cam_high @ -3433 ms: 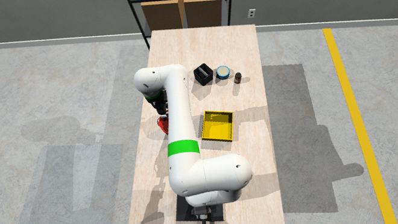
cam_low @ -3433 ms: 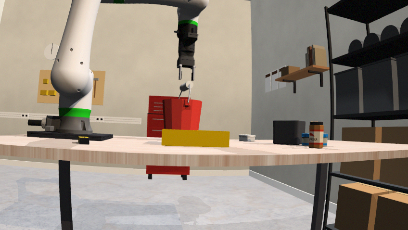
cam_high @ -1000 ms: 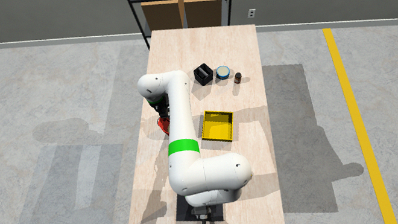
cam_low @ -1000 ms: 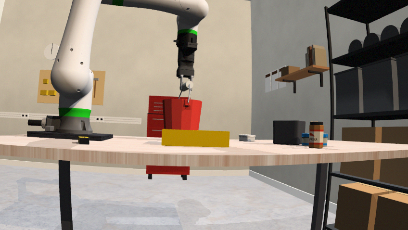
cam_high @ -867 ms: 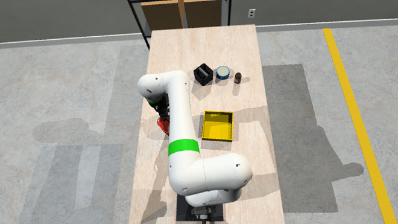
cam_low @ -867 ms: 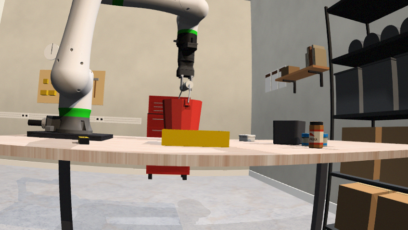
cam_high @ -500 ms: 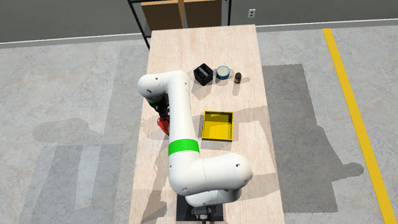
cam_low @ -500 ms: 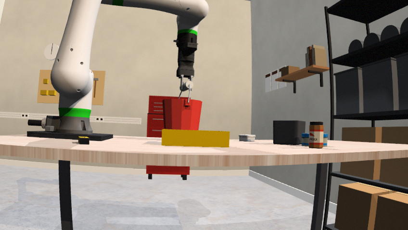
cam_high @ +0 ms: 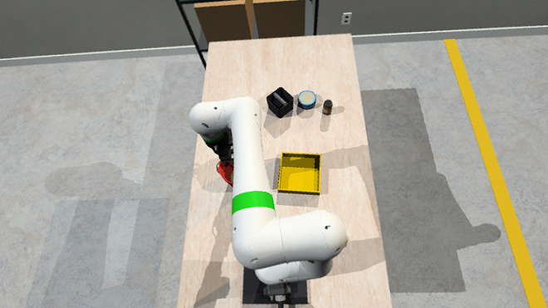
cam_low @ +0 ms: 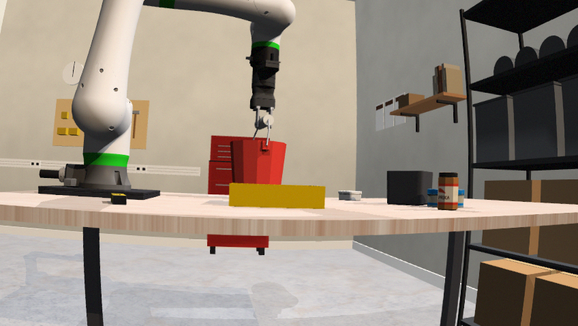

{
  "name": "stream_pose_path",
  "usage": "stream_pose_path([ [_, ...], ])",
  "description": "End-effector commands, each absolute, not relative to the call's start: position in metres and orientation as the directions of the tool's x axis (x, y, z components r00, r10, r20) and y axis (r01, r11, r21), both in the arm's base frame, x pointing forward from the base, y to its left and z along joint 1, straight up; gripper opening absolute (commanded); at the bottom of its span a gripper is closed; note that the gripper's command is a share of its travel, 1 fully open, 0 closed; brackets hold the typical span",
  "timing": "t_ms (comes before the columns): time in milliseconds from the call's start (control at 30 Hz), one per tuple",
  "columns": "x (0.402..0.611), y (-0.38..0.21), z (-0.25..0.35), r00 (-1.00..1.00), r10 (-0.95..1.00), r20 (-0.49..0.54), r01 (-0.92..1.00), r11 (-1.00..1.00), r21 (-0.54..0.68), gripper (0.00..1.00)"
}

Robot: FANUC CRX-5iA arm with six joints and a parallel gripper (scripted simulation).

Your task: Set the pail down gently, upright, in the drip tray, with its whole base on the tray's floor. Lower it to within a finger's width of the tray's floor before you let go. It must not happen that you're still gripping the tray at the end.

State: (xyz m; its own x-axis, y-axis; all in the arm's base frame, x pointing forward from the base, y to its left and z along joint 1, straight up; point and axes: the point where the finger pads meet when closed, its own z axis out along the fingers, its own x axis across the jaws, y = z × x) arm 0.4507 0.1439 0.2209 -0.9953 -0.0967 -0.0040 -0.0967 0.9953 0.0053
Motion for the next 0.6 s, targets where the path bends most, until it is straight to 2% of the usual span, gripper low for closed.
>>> stream_pose_path([
  [0, 0.4509, 0.1441, 0.2217, -0.995, -0.097, -0.006, -0.097, 0.995, 0.006, 0.00],
  [567, 0.4509, 0.1441, 0.2275, -0.995, -0.097, -0.006, -0.097, 0.995, 0.006, 0.00],
])
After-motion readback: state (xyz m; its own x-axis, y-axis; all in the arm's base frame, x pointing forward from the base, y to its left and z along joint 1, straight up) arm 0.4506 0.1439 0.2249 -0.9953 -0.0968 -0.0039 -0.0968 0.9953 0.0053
